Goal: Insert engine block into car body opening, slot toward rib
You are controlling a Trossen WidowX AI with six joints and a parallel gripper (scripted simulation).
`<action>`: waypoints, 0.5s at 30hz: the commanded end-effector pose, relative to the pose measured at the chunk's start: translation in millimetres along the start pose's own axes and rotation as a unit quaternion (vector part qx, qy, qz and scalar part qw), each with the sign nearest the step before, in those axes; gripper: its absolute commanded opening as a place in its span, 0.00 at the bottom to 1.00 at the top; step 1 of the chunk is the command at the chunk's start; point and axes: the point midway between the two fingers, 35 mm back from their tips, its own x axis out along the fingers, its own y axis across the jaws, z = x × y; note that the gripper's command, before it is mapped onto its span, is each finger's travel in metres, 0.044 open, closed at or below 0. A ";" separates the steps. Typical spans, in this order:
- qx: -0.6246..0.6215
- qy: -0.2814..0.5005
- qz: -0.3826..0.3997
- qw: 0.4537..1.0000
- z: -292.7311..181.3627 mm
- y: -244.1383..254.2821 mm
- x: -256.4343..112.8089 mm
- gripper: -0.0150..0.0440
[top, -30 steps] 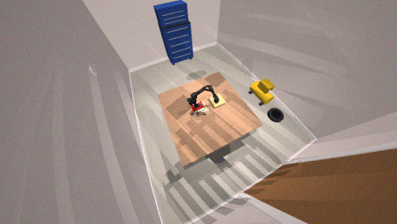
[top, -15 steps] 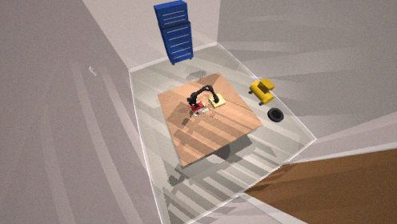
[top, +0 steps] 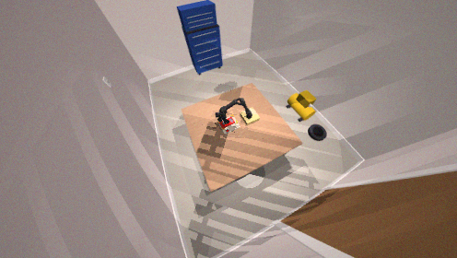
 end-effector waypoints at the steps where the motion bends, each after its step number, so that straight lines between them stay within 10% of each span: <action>1: 0.054 0.001 -0.002 0.999 0.1 -0.9 0.6 0.52; 15: 0.100 0.001 -0.002 0.995 0.2 -0.7 0.6 0.52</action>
